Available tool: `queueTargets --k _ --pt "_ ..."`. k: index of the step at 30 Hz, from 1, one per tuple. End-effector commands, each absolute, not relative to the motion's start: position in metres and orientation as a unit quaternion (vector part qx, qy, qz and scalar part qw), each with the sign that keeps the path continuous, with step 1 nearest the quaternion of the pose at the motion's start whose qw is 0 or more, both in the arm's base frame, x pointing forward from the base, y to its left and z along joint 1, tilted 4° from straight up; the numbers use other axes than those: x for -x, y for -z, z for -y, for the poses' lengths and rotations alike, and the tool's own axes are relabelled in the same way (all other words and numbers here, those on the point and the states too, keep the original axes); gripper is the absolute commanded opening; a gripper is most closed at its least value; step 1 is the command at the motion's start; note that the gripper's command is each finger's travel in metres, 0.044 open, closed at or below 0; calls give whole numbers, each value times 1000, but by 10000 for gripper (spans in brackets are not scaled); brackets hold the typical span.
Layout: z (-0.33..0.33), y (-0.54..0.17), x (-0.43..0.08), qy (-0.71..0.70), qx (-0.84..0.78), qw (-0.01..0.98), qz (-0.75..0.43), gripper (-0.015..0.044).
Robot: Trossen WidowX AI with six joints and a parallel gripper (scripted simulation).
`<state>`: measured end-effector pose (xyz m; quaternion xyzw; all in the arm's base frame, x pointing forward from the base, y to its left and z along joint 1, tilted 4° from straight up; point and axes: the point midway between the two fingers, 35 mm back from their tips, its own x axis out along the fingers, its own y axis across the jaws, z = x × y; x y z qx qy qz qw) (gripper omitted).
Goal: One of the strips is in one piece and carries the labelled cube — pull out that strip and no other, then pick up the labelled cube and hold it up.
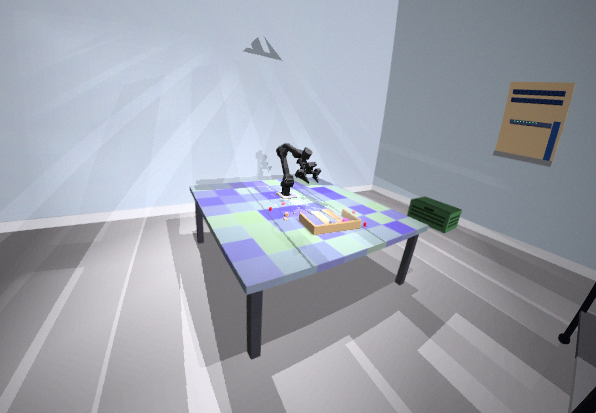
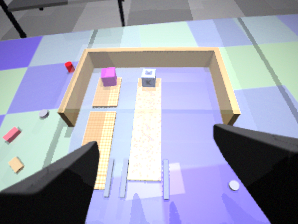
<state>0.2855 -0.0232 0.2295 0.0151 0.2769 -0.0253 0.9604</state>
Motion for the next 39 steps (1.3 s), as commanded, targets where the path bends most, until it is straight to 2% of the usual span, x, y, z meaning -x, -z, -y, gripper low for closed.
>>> queueTargets --k 1,11,19,39 --pt "23 -223 -300 28 -30 942 -334 269" --pt "20 -178 -345 47 -74 841 -534 6" --pt "16 -132 -369 72 -90 739 -664 0" --pt "16 -109 -374 72 -91 736 -667 0"
